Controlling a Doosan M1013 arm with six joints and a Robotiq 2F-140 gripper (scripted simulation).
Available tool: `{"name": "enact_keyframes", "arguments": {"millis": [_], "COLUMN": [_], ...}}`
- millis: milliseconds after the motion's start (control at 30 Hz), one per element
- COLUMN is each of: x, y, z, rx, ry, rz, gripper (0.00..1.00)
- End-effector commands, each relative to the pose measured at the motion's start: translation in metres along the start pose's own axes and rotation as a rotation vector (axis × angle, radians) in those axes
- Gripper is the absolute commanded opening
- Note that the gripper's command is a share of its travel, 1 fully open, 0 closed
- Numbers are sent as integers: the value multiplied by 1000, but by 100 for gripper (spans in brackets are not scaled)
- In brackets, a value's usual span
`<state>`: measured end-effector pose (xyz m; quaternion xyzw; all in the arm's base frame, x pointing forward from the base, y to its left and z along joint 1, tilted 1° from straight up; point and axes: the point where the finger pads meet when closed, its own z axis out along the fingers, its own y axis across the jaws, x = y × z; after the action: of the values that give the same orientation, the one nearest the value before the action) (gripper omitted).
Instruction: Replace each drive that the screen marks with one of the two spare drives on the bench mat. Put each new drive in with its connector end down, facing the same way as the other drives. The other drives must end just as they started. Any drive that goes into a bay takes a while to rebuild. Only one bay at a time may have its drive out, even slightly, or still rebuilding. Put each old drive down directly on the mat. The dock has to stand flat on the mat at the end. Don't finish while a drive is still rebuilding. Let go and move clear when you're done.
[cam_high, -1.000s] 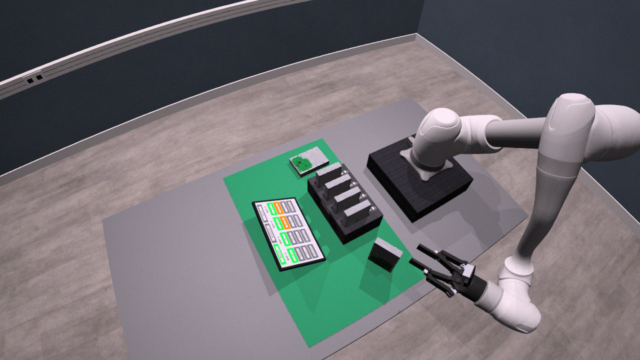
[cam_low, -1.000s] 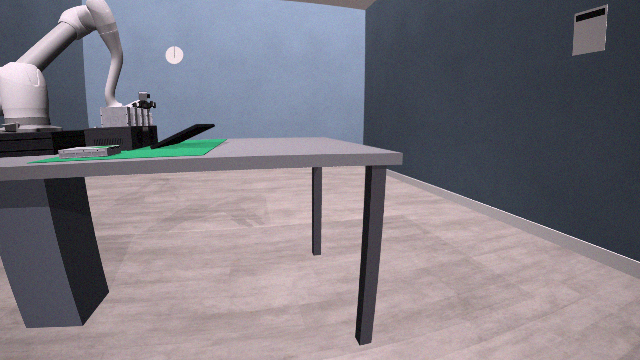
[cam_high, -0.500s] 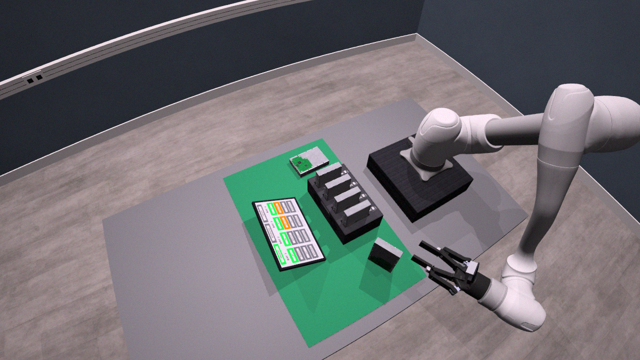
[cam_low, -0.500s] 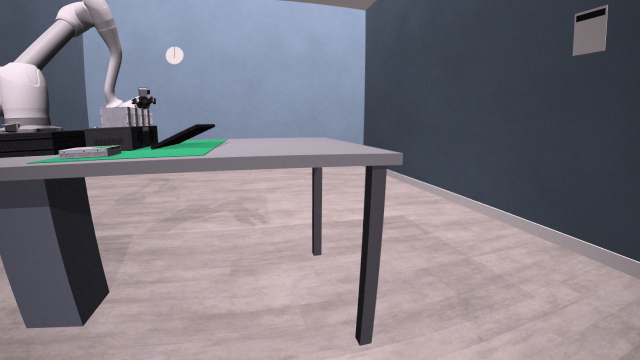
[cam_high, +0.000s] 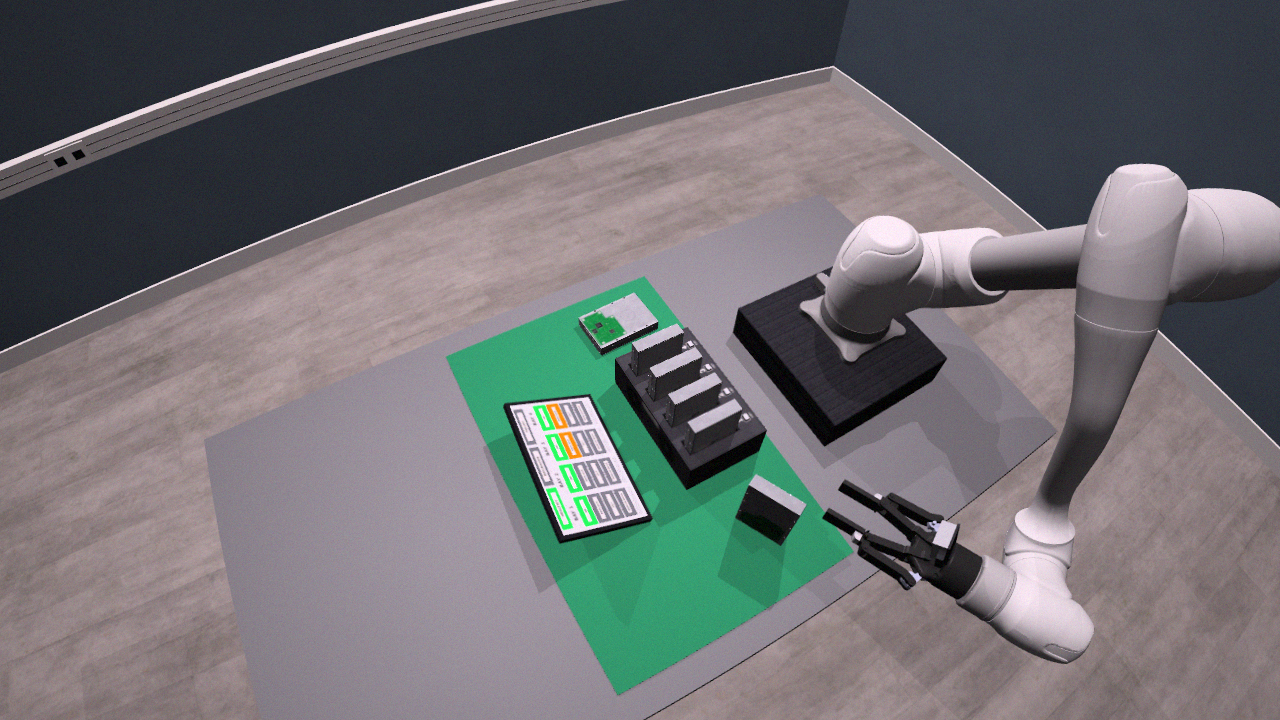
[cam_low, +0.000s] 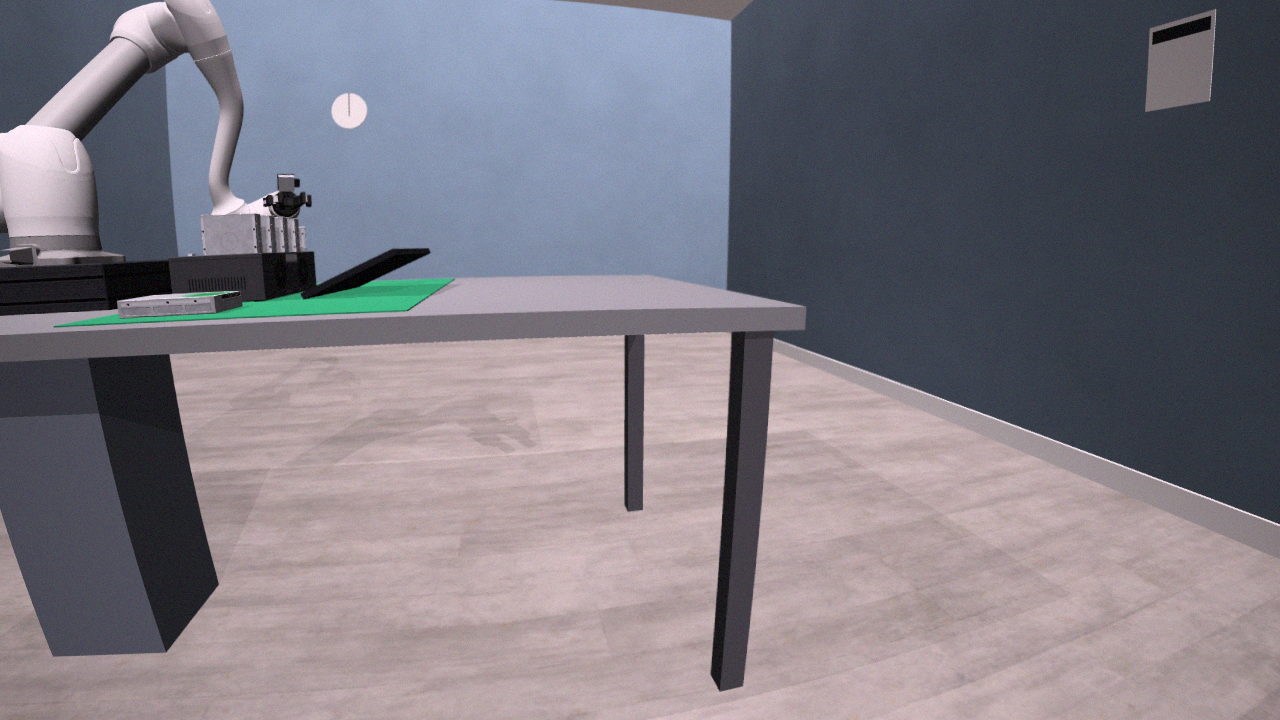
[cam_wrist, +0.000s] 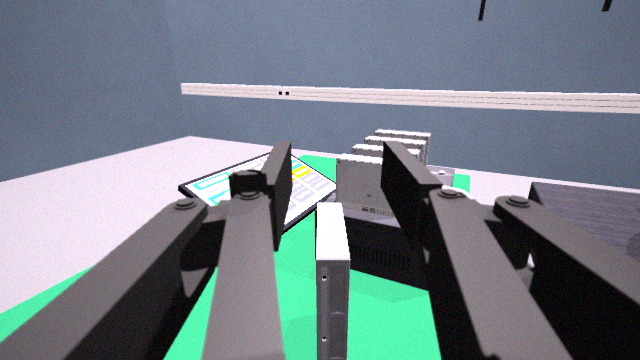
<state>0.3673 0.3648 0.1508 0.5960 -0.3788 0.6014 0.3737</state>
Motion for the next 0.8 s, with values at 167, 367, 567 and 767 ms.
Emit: {"name": "enact_keyframes", "arguments": {"millis": [167, 367, 567, 767], "x": [1, 1, 0, 1], "y": [0, 0, 0, 0], "z": [1, 0, 1, 0], "rx": [-2, -1, -2, 0], "ry": [-61, -210, -347, -387], "rz": [0, 1, 0, 1], "gripper": [40, 40, 40, 40]}}
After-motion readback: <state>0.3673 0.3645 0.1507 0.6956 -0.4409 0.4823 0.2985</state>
